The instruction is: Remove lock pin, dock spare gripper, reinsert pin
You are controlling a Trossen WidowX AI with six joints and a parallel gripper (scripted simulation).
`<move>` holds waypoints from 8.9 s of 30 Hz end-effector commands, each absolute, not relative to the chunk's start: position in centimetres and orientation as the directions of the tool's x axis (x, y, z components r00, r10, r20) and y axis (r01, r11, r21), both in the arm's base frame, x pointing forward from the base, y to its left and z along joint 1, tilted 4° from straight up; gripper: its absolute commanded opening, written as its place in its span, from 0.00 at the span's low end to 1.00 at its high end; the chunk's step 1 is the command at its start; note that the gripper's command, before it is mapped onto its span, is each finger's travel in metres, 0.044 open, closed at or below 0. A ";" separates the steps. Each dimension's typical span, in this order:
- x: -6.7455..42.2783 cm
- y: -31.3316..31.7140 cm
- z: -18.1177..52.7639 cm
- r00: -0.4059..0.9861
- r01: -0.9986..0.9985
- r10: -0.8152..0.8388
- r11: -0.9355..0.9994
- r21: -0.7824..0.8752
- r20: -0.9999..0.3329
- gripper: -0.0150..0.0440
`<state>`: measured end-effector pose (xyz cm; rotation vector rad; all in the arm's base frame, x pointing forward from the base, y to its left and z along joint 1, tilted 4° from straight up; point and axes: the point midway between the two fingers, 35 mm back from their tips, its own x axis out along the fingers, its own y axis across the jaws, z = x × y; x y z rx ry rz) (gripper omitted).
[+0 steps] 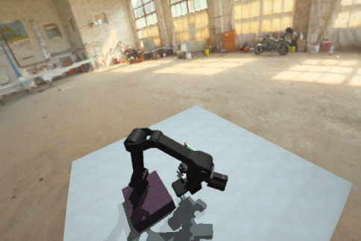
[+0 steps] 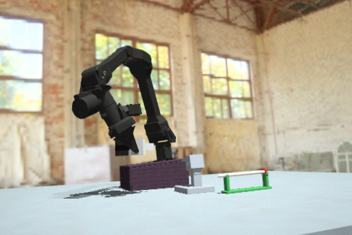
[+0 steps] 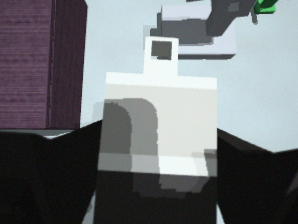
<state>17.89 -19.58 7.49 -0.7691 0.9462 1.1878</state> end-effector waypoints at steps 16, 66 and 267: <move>19.0 -17.0 7.0 -0.064 -0.972 0.372 0.186 0.141 -0.926 0.25; 21.2 -11.0 7.4 -0.515 -0.840 -0.194 0.307 0.447 -0.835 0.25; 26.0 -3.4 17.7 0.072 -0.980 -0.861 0.033 -0.197 -0.503 1.00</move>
